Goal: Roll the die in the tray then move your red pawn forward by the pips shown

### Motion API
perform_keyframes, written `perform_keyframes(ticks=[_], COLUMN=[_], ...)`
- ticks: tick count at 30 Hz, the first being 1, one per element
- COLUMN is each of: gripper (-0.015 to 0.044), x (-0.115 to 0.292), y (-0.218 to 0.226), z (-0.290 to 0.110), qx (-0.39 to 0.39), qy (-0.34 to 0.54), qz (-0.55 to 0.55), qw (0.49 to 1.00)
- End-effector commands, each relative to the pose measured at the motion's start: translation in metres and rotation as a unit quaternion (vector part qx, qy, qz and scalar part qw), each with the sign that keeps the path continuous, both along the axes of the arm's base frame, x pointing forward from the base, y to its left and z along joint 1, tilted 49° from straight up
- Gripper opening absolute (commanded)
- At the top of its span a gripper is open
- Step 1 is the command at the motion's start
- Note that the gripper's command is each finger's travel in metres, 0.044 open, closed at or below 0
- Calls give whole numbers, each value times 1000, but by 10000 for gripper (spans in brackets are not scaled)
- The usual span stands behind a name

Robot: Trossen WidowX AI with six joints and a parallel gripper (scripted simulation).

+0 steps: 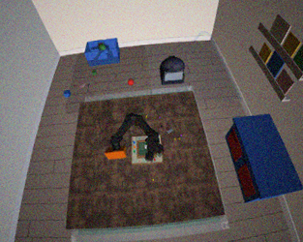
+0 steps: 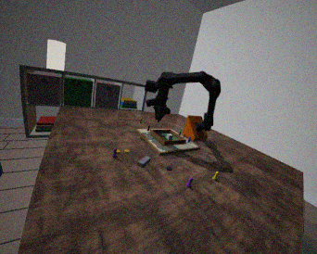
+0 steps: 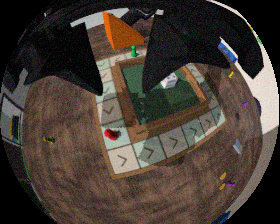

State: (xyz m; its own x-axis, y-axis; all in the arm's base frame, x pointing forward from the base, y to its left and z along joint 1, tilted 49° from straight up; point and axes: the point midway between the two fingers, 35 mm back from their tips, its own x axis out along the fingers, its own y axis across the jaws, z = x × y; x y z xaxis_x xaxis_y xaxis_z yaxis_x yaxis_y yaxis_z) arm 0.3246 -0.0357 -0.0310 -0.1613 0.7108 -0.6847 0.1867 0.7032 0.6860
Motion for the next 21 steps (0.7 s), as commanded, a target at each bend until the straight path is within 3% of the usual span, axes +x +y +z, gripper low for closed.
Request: perform_keyframes(ticks=[1, 21], gripper=[200, 200], x=[23, 23], y=[-13, -4], z=[-39, -44], qx=[59, 59], qy=[-224, -224], qz=[190, 190], qw=[954, 954])
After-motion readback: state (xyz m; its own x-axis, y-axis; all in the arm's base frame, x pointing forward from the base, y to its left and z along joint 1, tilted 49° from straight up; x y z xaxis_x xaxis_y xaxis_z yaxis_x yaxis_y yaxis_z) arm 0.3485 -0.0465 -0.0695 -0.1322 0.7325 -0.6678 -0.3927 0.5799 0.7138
